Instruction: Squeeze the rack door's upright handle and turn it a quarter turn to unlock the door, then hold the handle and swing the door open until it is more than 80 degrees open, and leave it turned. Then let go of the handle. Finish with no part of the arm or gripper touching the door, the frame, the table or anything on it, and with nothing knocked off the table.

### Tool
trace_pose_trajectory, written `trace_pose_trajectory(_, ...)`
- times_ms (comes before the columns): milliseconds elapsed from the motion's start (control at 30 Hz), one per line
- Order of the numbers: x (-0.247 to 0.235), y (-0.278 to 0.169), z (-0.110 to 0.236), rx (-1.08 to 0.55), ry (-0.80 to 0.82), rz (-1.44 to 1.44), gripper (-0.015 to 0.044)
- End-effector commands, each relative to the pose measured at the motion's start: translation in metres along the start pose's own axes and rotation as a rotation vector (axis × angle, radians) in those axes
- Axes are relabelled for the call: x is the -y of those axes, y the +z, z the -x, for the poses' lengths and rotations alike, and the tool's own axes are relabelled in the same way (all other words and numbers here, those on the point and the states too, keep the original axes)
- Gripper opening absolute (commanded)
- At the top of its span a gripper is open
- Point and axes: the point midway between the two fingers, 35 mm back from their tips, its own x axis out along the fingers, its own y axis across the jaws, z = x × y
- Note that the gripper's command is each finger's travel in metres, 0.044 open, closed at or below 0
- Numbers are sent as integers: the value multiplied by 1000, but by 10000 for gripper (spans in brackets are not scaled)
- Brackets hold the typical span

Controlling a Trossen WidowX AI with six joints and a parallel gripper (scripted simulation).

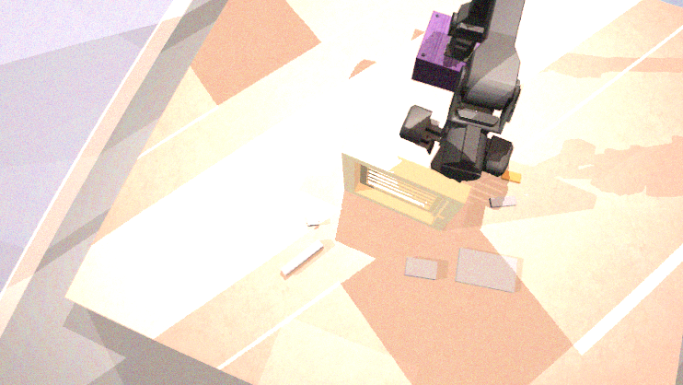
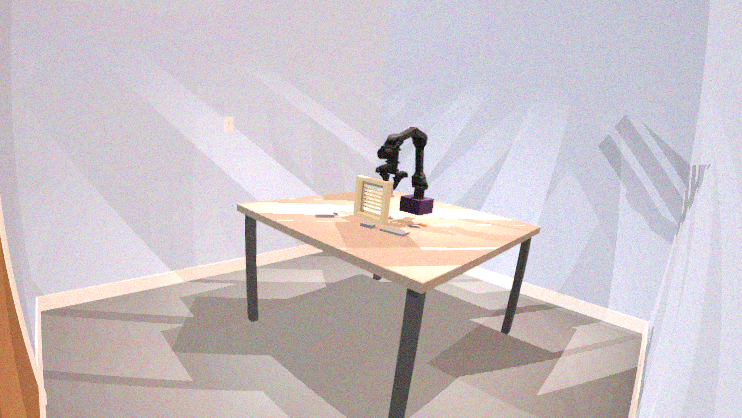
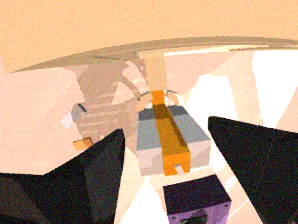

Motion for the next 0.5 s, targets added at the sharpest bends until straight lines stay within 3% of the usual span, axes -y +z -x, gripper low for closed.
trace_pose_trajectory(0, -1, -1, -6, -1, 4, -6, 293)
trace_pose_trajectory(233, 0, -2, -15, -1, 4, -6, 293)
trace_pose_trajectory(467, 0, -2, -15, -1, 4, -6, 110)
